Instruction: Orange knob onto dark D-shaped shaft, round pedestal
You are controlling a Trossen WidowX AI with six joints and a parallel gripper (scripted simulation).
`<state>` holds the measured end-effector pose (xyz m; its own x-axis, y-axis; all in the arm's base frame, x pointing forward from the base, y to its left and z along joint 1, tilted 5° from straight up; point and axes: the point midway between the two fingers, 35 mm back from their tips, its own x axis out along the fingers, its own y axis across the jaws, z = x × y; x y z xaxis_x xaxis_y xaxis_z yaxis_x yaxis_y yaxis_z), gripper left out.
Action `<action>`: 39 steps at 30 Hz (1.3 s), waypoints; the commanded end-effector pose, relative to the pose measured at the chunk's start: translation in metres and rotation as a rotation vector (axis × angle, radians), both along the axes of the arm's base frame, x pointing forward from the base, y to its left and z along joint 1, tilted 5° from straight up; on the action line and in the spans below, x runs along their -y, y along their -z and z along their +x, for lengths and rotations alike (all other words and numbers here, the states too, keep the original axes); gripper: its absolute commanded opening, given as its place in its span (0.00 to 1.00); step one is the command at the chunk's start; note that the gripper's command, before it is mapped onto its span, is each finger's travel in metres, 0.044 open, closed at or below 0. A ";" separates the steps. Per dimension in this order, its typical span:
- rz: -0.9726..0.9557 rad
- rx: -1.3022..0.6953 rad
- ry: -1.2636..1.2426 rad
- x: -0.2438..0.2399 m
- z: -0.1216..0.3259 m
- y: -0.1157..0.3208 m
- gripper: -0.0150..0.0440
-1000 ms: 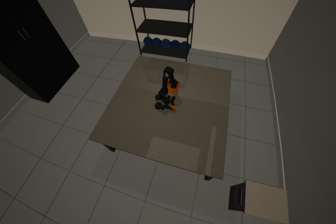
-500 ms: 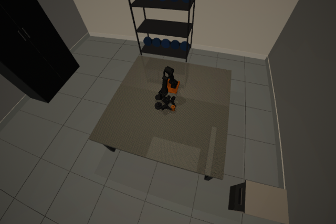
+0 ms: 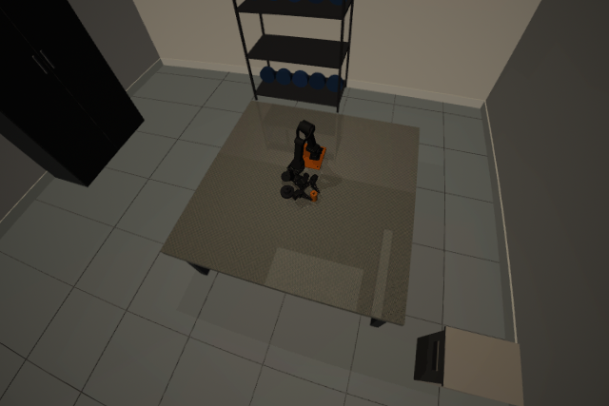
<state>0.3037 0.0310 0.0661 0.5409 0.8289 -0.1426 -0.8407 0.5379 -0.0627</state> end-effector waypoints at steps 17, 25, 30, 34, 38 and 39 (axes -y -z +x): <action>-0.001 0.001 0.000 0.004 -0.002 -0.065 1.00; -0.049 -0.072 0.031 0.001 0.008 -0.078 1.00; -0.268 -0.314 0.103 -0.008 0.038 -0.072 1.00; -0.499 -0.485 0.125 -0.015 0.040 -0.072 1.00; -0.775 -0.622 0.117 -0.016 0.026 -0.082 1.00; -0.850 -0.649 0.111 -0.016 0.020 -0.087 1.00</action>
